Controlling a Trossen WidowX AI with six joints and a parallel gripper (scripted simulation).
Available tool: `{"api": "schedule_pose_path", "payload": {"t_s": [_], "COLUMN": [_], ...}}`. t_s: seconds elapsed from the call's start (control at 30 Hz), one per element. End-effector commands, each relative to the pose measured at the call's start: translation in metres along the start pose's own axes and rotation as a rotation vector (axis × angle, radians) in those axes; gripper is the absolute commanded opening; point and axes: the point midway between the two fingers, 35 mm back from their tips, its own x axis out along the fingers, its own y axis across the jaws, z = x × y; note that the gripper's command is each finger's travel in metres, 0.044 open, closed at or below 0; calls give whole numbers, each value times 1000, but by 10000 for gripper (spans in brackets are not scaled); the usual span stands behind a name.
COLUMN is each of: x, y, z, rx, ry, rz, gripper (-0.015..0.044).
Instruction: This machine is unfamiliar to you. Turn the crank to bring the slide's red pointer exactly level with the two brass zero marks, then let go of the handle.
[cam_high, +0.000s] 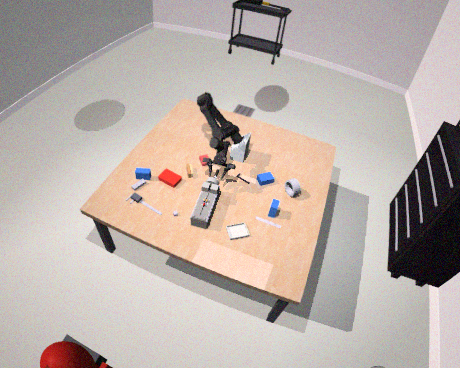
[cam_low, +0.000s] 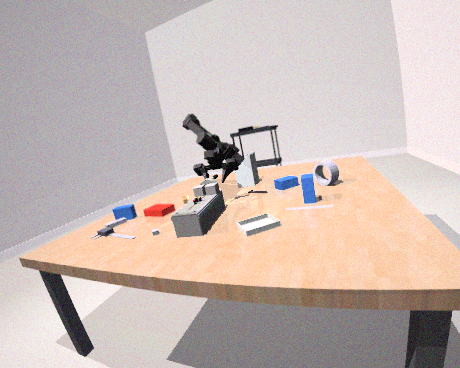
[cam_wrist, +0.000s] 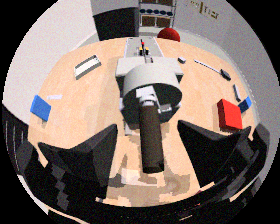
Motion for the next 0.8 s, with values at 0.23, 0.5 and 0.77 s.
{"api": "schedule_pose_path", "payload": {"t_s": [0.23,0.5,0.77], "x": [0,0,-1], "y": [0,0,-4], "z": [0,0,1], "rx": [-5,-5,-5], "ry": [-3,-3,-3], "rz": [4,4,3], "gripper": [46,0,0]}}
